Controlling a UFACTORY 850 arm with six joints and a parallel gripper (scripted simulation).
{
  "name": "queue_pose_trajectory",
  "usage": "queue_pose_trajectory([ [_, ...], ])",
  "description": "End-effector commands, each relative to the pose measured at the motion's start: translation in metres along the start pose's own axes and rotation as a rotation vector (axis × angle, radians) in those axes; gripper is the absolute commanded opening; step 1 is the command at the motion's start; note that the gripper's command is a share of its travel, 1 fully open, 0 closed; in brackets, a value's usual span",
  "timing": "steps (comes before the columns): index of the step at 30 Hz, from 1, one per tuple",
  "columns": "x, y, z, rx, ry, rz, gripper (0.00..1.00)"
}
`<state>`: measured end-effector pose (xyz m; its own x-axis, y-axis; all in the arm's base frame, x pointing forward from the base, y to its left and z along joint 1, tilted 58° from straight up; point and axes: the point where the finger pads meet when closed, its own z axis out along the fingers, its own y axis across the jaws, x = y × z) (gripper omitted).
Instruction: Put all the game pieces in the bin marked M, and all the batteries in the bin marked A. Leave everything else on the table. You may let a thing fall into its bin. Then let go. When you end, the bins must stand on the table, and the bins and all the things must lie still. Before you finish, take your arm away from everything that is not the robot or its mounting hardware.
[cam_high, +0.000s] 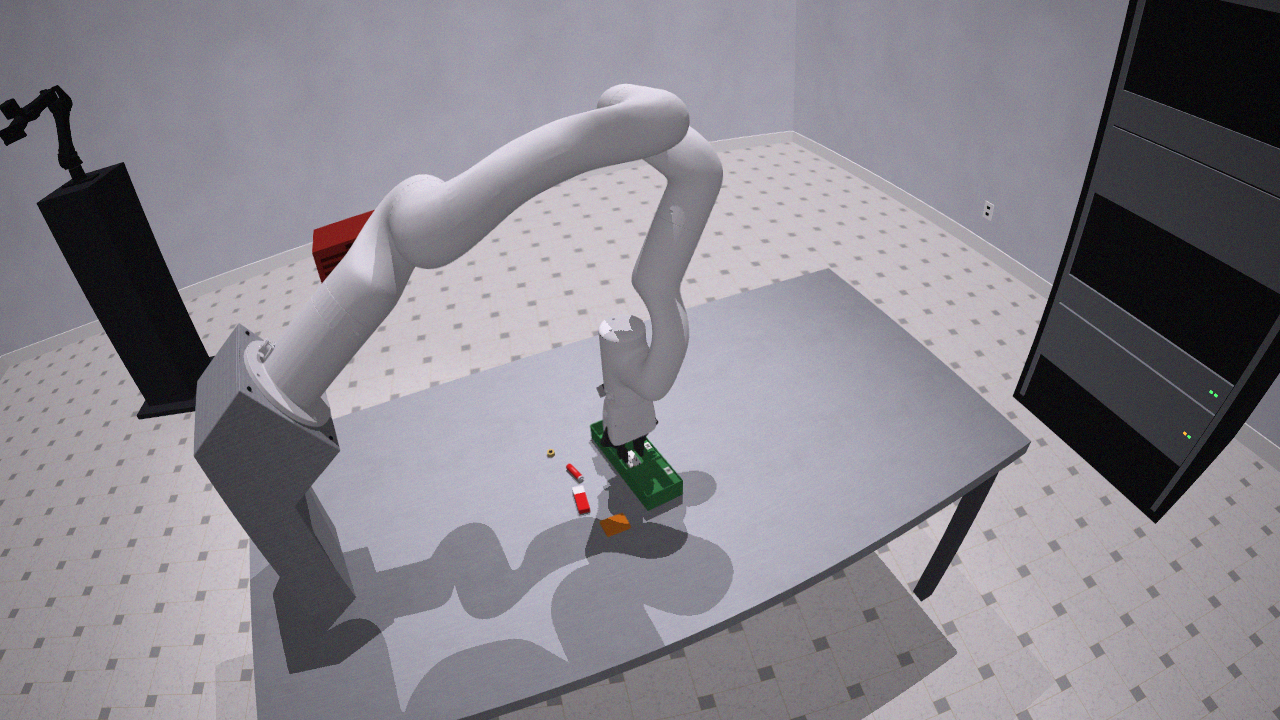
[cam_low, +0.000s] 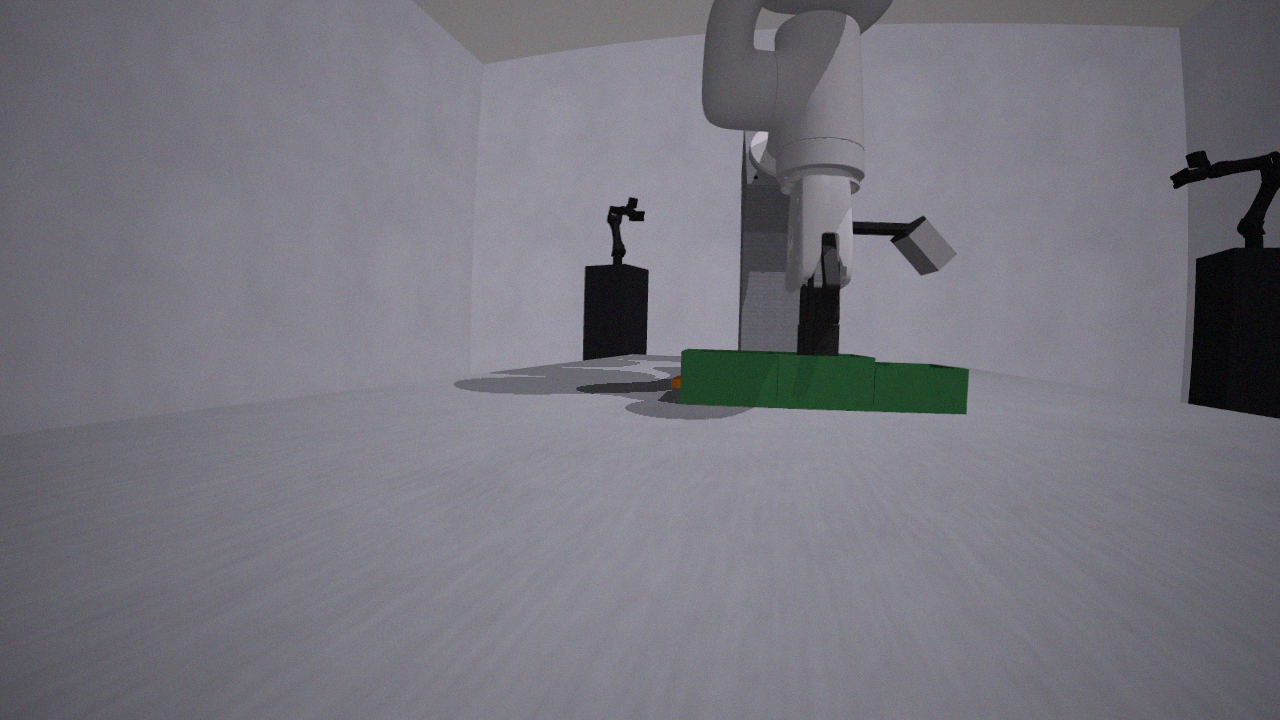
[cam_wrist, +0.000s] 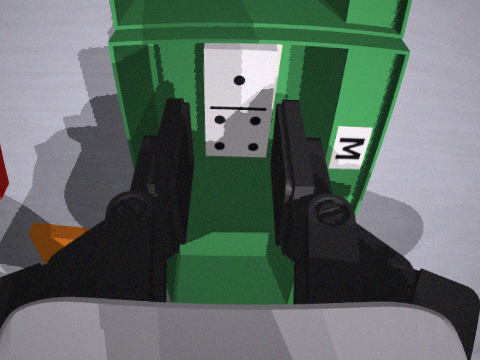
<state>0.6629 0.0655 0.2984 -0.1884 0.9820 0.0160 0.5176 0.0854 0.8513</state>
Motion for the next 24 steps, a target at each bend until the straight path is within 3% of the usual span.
queue_pose_trajectory([
  [1,0.0,0.0,-0.006,-0.001,0.0,0.0,0.31],
  [13,0.0,0.0,-0.019,-0.001,0.0,0.0,0.31],
  [16,0.0,0.0,-0.034,-0.001,0.0,0.0,0.31],
  [24,0.0,0.0,-0.034,-0.001,0.0,0.0,0.31],
])
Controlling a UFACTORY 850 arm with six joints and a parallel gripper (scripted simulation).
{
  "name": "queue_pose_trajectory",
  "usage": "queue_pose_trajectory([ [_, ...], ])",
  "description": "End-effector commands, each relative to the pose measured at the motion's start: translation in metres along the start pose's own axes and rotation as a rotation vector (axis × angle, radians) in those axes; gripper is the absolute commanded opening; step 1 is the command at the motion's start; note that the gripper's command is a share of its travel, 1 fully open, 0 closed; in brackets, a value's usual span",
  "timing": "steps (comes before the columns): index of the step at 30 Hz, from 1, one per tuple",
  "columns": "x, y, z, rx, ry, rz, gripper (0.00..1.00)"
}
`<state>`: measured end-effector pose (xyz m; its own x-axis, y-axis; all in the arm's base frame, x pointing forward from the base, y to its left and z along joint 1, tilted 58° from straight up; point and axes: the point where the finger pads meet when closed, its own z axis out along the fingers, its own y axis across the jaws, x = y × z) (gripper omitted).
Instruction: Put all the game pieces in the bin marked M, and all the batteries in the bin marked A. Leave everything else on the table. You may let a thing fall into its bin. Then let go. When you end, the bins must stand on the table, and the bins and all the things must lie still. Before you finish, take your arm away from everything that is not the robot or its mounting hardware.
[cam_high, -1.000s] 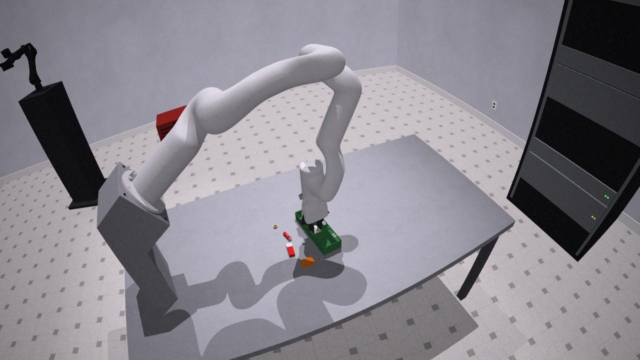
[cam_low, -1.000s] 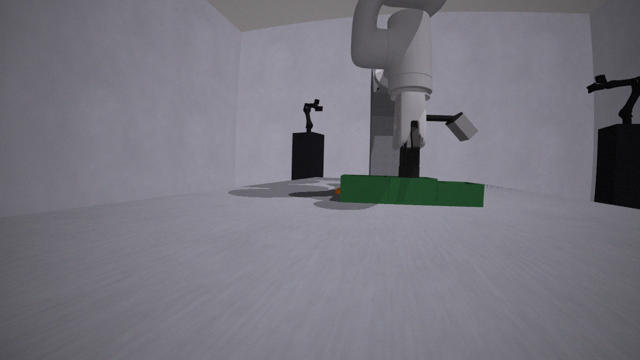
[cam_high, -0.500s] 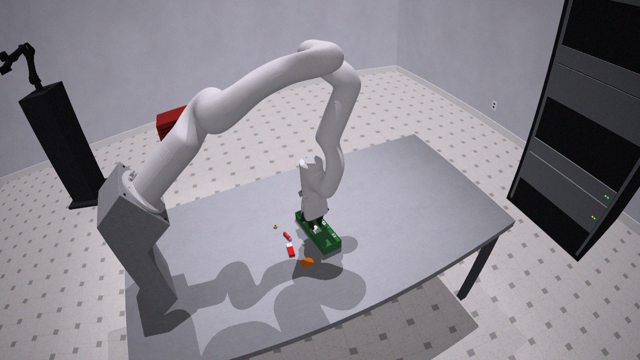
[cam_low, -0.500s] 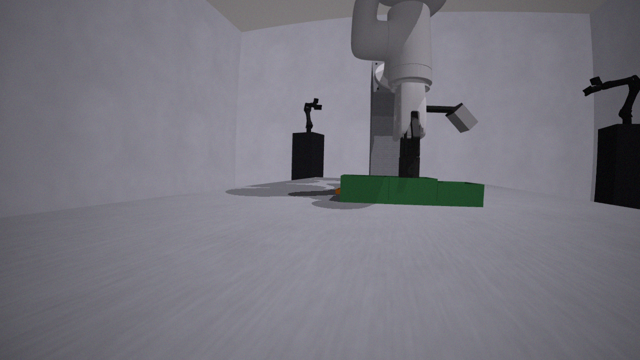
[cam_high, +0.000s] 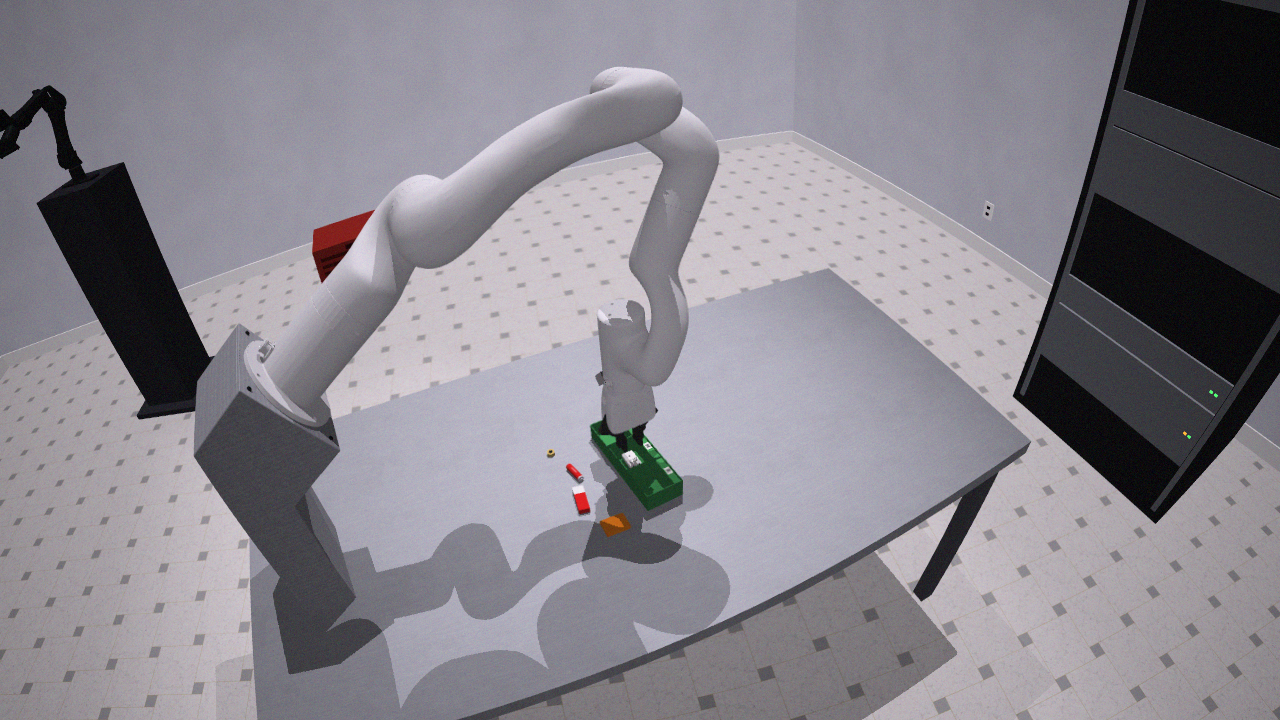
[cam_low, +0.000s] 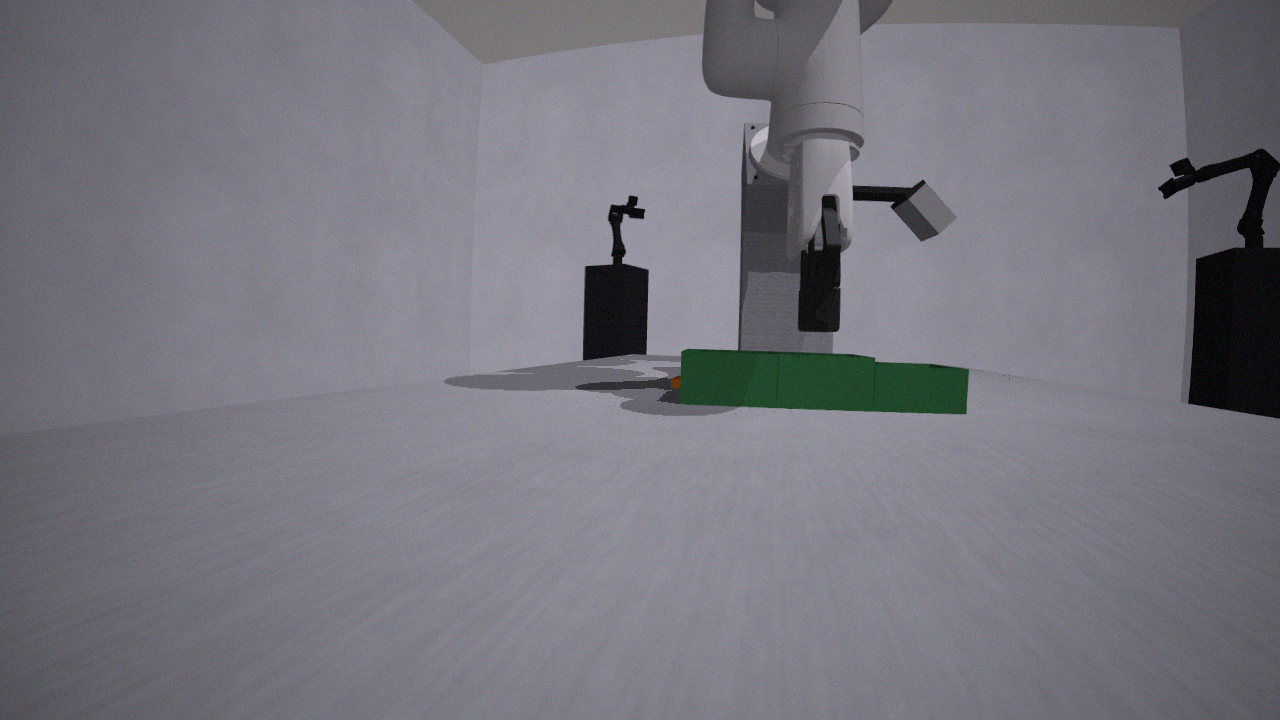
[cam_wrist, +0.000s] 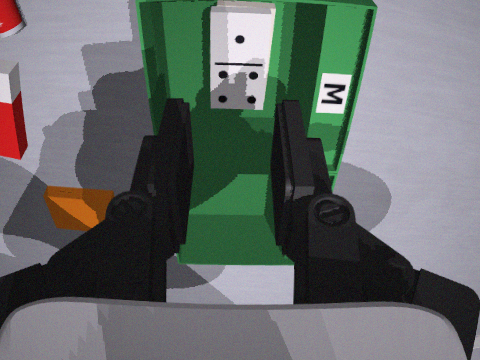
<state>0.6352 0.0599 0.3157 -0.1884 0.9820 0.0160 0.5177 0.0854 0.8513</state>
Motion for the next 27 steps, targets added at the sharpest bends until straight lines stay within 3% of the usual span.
queue_pose_trajectory([
  [1,0.0,0.0,-0.001,-0.001,0.0,0.0,0.31],
  [4,0.008,-0.023,-0.003,-0.001,0.0,-0.145,0.28],
  [18,0.042,-0.12,-0.009,0.0,0.0,-0.145,0.28],
  [27,0.044,-0.123,-0.009,0.0,0.0,-0.145,0.28],
])
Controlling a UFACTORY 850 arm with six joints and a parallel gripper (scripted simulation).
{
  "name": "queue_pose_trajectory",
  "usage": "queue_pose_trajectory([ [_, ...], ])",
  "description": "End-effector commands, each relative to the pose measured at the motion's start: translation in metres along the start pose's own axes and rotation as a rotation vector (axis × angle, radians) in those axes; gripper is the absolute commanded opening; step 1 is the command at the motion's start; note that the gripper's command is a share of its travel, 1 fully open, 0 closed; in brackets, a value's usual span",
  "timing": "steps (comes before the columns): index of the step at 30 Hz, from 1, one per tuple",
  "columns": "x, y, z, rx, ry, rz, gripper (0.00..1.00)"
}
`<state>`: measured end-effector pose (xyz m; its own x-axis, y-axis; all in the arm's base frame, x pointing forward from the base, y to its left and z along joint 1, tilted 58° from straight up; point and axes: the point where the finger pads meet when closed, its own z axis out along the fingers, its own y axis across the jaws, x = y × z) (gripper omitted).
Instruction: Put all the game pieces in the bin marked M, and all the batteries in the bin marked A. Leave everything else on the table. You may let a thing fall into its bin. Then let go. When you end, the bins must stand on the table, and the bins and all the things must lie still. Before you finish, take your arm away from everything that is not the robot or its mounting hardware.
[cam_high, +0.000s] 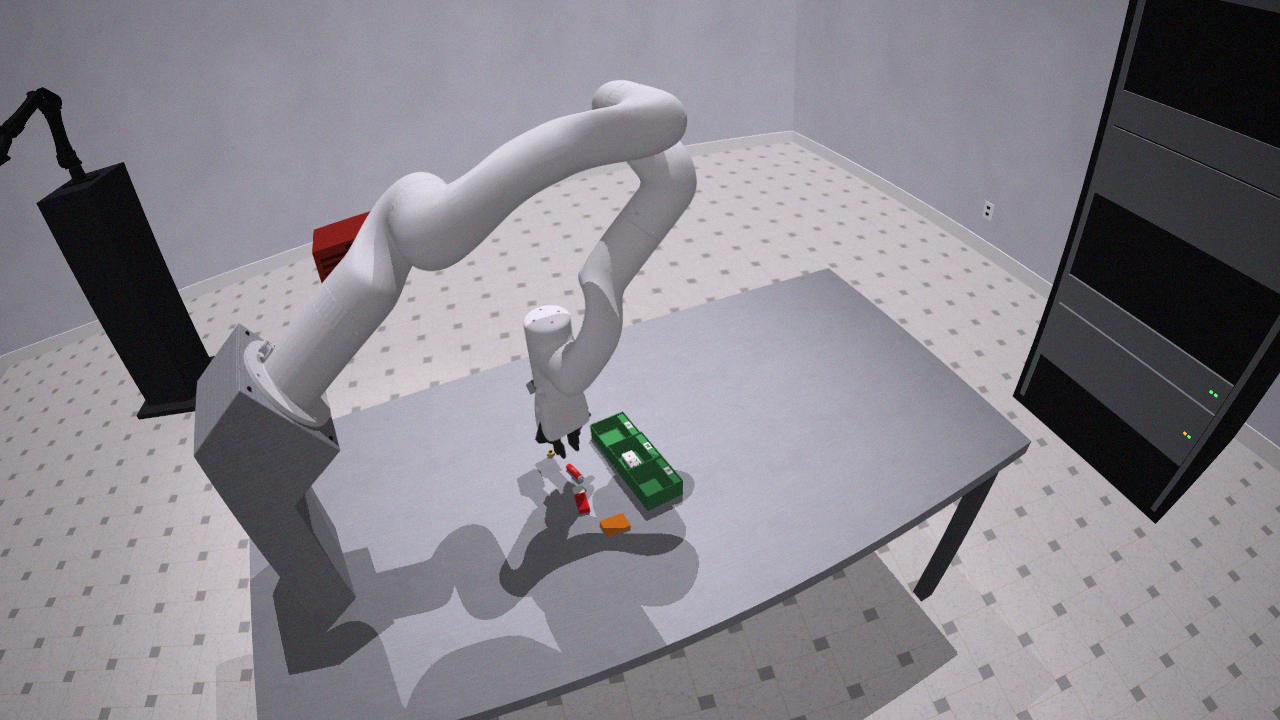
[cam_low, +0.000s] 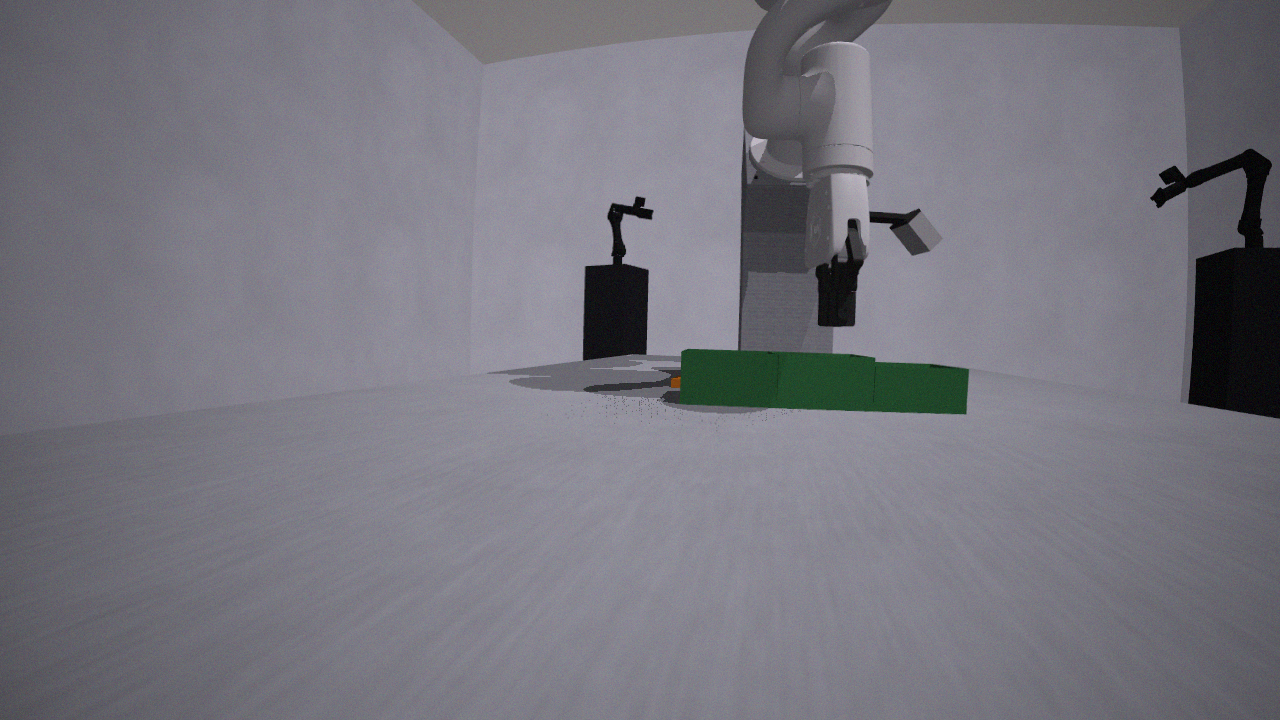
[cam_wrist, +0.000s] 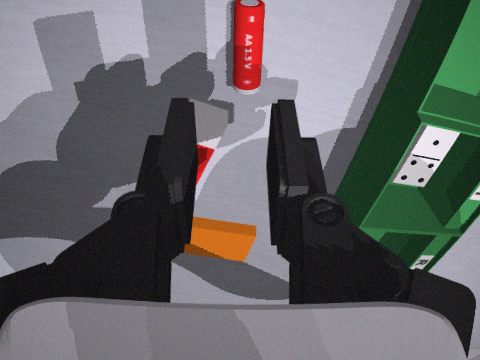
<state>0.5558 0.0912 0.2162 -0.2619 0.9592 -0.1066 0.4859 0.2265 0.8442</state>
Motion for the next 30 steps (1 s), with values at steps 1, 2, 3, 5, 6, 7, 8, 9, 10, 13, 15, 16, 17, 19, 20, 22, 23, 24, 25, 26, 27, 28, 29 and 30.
queue_pose_trajectory([
  [1,0.0,0.0,0.0,-0.001,-0.001,0.0,0.28],
  [2,0.0,0.0,0.0,-0.001,-0.001,0.0,0.28],
  [3,0.0,0.0,0.0,-0.001,-0.001,0.0,0.28],
  [5,-0.001,0.001,0.0,-0.001,-0.001,0.0,0.28],
  [6,-0.001,0.002,0.0,-0.001,-0.001,0.0,0.28],
  [7,-0.001,0.003,0.0,-0.001,-0.001,0.0,0.28],
  [8,-0.002,0.003,0.0,-0.001,-0.001,0.0,0.28],
  [9,-0.002,0.003,0.0,-0.001,-0.001,0.0,0.28],
  [10,-0.002,0.004,0.0,-0.001,-0.001,0.0,0.28],
  [13,-0.003,0.005,0.0,-0.001,-0.001,0.0,0.28],
  [15,-0.003,0.005,0.0,-0.001,-0.001,0.0,0.28],
  [16,-0.003,0.006,0.0,-0.001,-0.001,0.0,0.28],
  [17,-0.003,0.006,0.0,-0.001,-0.001,0.0,0.28],
  [19,-0.003,0.006,0.0,-0.001,-0.001,0.0,0.28],
  [20,-0.003,0.006,0.0,-0.001,-0.001,0.0,0.28],
  [22,-0.004,0.006,0.0,-0.001,-0.001,0.0,0.28],
  [23,-0.004,0.006,0.0,-0.001,-0.001,0.0,0.28],
  [24,-0.004,0.006,0.0,-0.001,-0.001,0.0,0.28],
  [25,-0.004,0.006,0.0,-0.001,-0.001,0.0,0.28],
  [26,-0.004,0.006,0.0,-0.001,-0.001,0.0,0.28],
  [27,-0.004,0.006,0.004,-0.001,-0.001,0.0,0.28],
  [28,-0.004,0.006,0.008,-0.001,-0.001,0.0,0.28],
  [29,-0.004,0.006,0.012,-0.001,-0.001,0.0,0.28],
  [30,-0.004,0.006,0.016,-0.001,-0.001,0.0,0.28],
])
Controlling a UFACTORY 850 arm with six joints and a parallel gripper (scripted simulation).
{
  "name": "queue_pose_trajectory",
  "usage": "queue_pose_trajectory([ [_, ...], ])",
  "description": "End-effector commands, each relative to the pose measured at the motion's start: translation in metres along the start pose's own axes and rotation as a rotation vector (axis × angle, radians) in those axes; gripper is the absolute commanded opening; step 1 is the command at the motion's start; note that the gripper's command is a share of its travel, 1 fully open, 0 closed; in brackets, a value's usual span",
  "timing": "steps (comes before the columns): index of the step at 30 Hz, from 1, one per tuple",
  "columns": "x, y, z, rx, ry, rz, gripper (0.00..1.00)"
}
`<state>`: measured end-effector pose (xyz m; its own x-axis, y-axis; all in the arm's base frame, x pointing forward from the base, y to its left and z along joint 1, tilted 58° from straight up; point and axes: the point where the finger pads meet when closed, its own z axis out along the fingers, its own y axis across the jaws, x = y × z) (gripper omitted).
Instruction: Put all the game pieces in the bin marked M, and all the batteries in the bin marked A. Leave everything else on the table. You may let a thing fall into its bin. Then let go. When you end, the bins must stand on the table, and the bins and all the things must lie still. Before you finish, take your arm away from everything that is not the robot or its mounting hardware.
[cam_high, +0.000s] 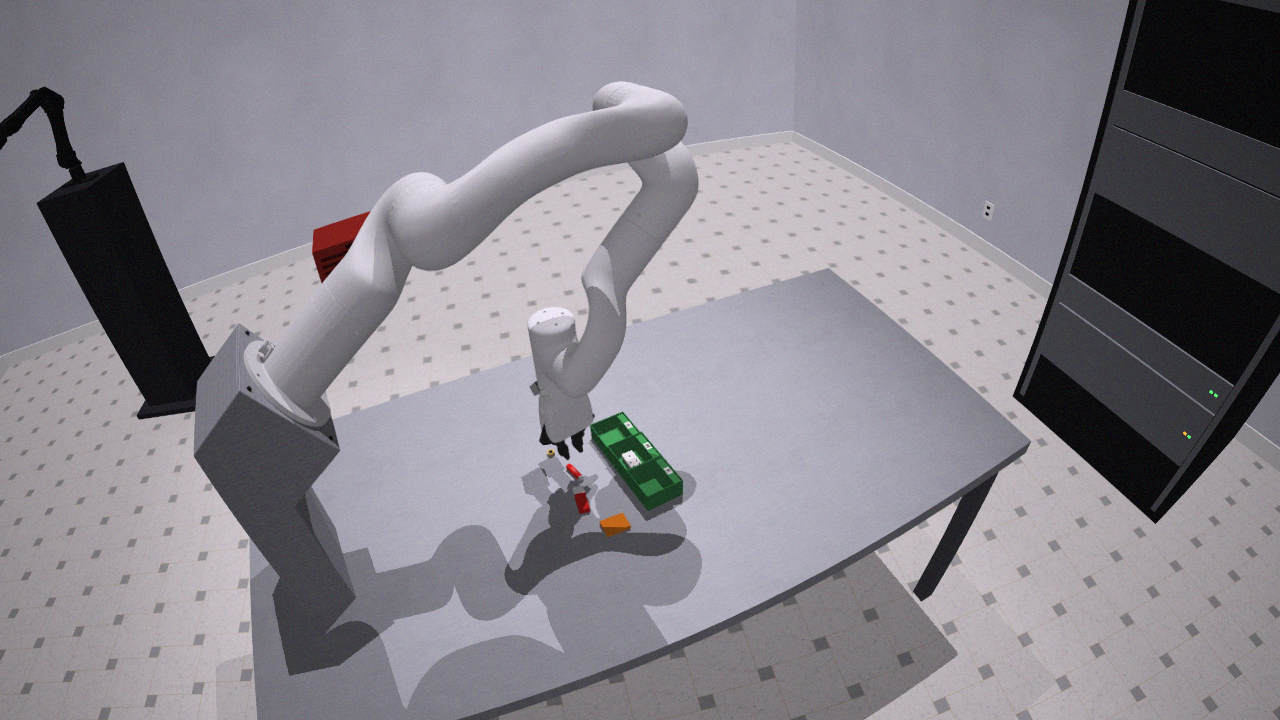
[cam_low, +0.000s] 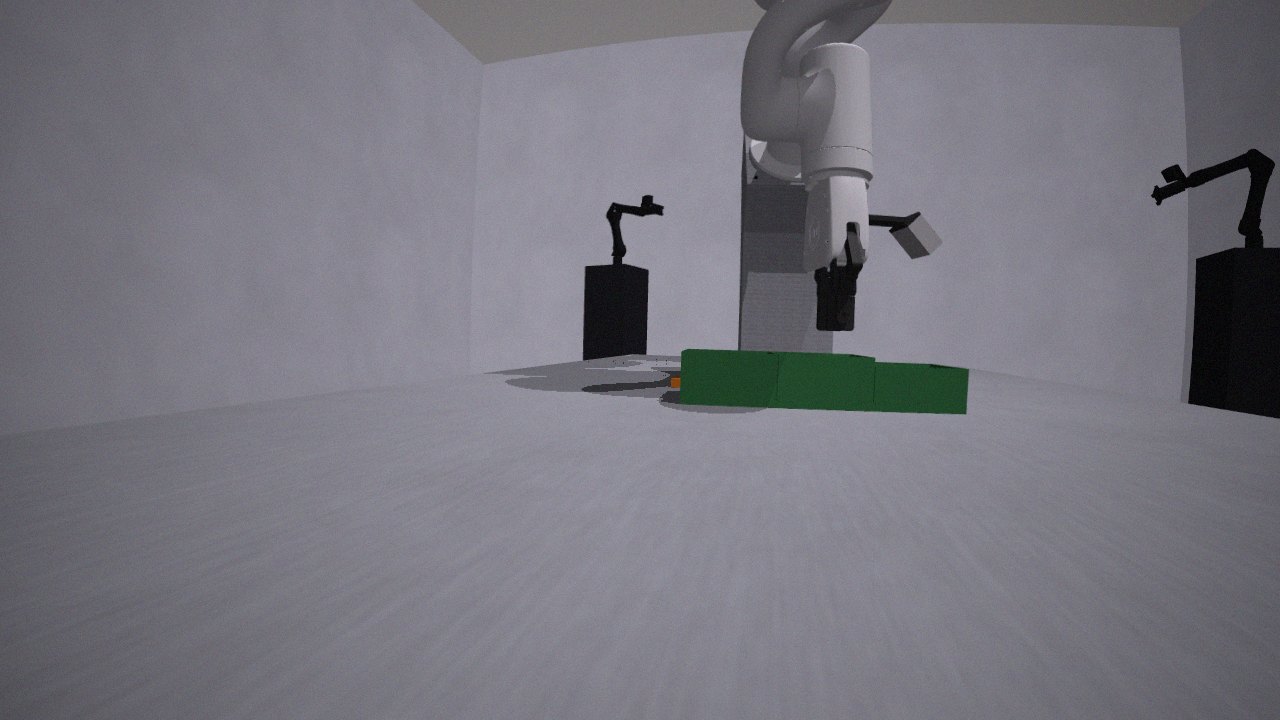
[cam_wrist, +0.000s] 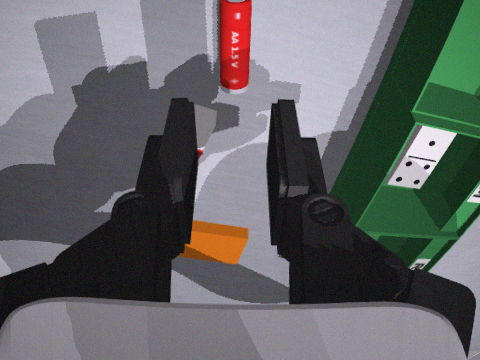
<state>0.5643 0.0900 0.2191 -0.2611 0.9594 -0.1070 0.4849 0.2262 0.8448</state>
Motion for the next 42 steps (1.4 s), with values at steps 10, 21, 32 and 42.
queue_pose_trajectory([
  [10,0.0,0.0,0.042,0.0,0.0,0.0,0.28],
  [21,0.0,0.0,0.058,0.0,0.0,0.0,0.28],
  [32,0.0,0.0,0.069,0.0,0.0,0.0,0.28],
  [42,0.0,0.0,0.069,0.0,0.0,0.0,0.28],
])
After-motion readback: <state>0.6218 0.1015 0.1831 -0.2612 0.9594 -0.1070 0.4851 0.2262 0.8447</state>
